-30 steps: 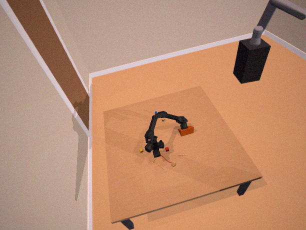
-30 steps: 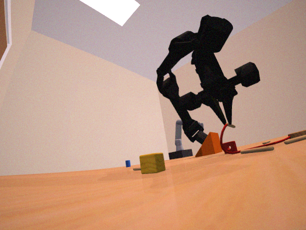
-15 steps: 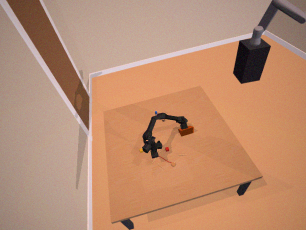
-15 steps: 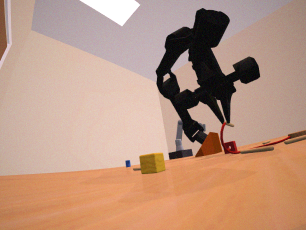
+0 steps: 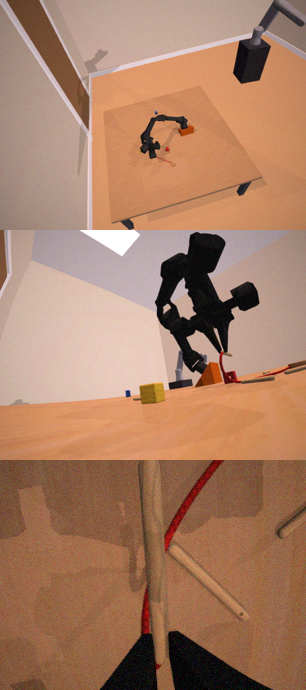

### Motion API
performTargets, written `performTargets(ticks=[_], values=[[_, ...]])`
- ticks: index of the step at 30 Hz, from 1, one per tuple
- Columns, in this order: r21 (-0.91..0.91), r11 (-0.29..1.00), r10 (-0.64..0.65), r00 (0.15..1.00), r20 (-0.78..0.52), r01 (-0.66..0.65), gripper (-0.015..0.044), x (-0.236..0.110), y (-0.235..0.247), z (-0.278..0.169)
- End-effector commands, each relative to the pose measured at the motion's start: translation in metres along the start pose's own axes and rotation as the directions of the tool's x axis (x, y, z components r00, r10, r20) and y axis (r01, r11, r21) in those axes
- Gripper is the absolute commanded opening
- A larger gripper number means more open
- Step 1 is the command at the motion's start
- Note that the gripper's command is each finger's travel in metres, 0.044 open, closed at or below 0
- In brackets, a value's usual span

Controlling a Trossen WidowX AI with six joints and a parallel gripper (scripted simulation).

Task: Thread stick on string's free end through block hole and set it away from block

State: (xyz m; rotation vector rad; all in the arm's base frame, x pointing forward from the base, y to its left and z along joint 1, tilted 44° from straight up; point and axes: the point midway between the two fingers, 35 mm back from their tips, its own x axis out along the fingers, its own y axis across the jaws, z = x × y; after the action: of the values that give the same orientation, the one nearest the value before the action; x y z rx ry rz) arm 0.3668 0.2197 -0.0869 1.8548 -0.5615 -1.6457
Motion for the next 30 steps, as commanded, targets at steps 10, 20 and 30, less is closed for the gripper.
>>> performTargets(ticks=[10,20,30], values=[[-0.004,1.000,0.007,1.000,-0.003,-0.007,0.0000,0.004,0.002,-0.016],[-0.004,1.000,0.007,1.000,-0.004,-0.007,0.0000,0.009,0.005,-0.016],[-0.004,1.000,0.008,1.000,-0.003,-0.008,0.0000,0.018,0.012,-0.013]])
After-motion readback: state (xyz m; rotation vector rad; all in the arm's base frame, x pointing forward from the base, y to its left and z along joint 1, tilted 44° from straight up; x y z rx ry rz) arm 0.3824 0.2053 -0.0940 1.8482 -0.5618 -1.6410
